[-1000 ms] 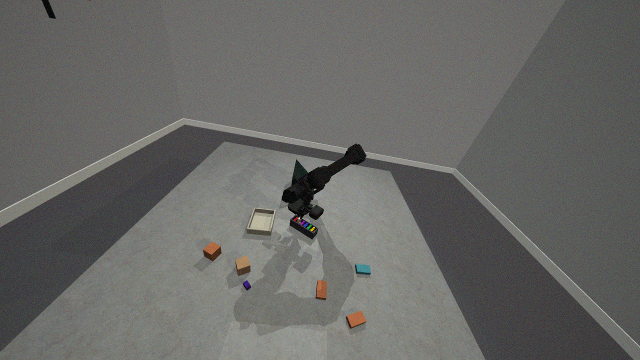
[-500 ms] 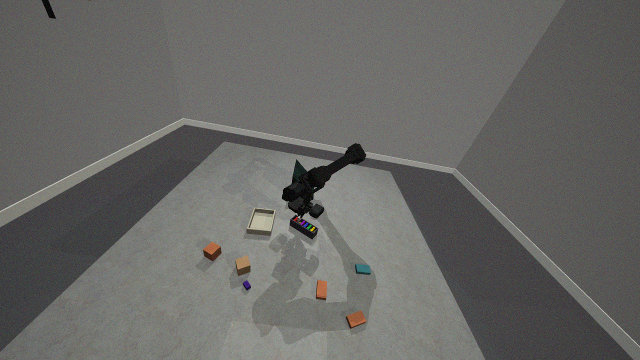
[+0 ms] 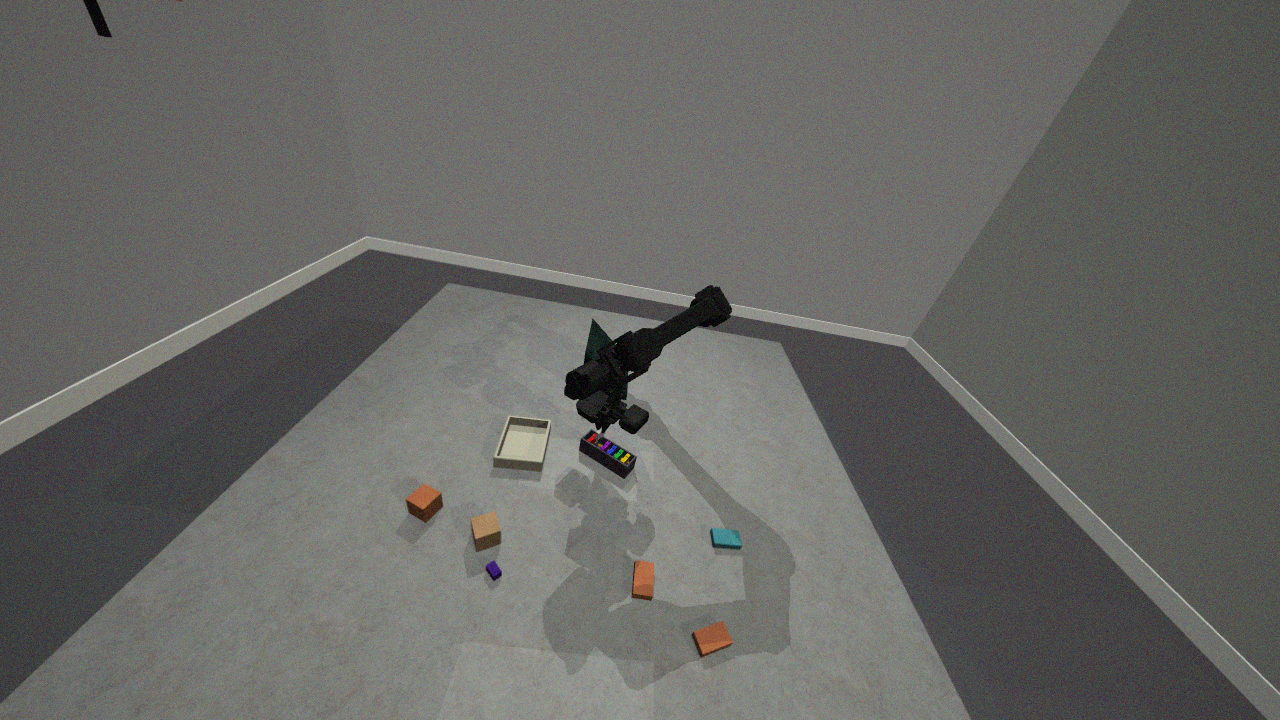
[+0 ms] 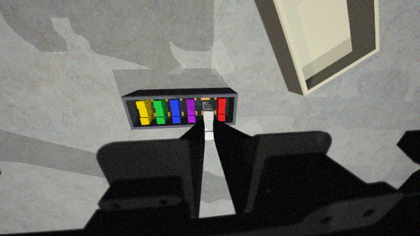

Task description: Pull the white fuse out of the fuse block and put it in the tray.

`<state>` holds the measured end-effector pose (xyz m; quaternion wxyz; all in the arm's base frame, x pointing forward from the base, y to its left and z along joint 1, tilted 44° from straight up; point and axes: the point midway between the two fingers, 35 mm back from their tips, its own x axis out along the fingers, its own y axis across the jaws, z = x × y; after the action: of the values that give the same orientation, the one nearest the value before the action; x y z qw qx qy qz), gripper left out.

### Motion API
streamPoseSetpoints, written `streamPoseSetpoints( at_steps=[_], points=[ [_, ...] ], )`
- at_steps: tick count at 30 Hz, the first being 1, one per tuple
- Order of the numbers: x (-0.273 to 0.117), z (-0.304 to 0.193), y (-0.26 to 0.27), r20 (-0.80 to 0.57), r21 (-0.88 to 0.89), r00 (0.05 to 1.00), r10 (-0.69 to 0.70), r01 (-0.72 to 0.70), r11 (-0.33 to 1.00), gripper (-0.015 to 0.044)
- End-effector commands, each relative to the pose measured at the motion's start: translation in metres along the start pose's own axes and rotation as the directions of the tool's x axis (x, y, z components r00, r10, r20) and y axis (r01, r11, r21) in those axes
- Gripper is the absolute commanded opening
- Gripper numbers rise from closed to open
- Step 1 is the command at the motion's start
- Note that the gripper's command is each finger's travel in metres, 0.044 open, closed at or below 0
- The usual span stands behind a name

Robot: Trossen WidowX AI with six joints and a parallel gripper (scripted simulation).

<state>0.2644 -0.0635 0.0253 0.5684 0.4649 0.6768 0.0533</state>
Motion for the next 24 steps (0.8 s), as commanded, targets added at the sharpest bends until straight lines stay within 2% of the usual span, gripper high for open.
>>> streamPoseSetpoints(
  at_steps=[1, 14, 24],
  points=[
    [-0.007, 0.001, -0.001, 0.005, -0.004, 1.000, -0.006, 0.006, 1.000, 0.0000],
    [-0.022, 0.002, -0.001, 0.006, -0.004, 1.000, -0.006, 0.006, 1.000, 0.0000],
    [-0.028, 0.036, -0.034, 0.011, -0.003, 1.000, -0.012, 0.012, 1.000, 0.0000]
  ],
)
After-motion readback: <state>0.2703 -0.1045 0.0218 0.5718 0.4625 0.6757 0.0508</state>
